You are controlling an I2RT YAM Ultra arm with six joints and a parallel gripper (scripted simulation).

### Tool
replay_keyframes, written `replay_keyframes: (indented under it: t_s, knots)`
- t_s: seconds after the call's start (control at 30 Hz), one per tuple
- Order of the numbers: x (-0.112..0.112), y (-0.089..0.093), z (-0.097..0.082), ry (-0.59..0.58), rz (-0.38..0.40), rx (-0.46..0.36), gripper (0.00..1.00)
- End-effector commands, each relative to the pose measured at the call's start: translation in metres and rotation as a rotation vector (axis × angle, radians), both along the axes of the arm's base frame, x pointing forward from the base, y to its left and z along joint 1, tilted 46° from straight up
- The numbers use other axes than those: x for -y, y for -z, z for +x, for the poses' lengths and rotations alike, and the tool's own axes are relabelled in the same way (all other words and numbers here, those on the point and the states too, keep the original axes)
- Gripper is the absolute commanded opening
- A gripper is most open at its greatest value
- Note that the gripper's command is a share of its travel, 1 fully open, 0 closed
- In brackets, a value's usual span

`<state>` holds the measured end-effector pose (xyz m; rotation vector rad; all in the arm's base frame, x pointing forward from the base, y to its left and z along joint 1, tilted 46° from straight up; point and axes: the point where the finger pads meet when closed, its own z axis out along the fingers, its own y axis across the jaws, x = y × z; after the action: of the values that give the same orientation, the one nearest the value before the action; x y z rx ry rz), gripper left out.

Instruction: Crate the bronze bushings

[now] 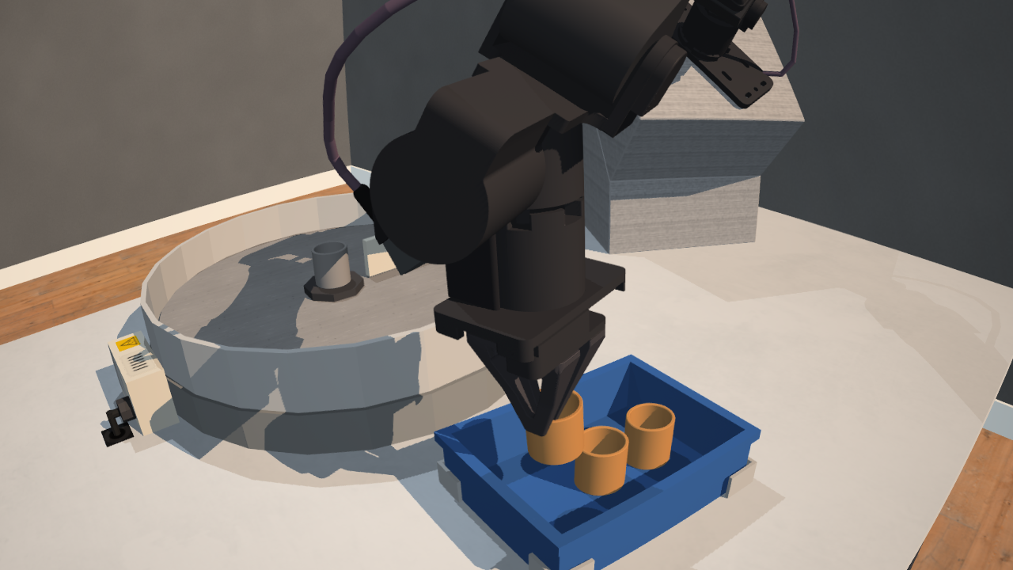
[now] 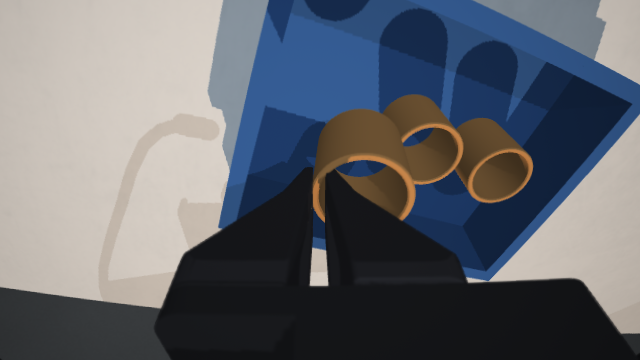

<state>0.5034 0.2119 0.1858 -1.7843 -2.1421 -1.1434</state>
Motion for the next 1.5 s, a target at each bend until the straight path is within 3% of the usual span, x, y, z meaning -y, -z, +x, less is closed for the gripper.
replay_keyframes:
  t_s: [0.0, 1.17, 1.47]
  knots:
    - [0.013, -0.023, 0.01, 0.044, 0.009, 0.065, 0.0]
    - [0.013, -0.018, 0.009, 0.042, 0.005, 0.052, 0.0]
    - [0.013, -0.009, 0.018, 0.035, 0.0, 0.048, 0.0]
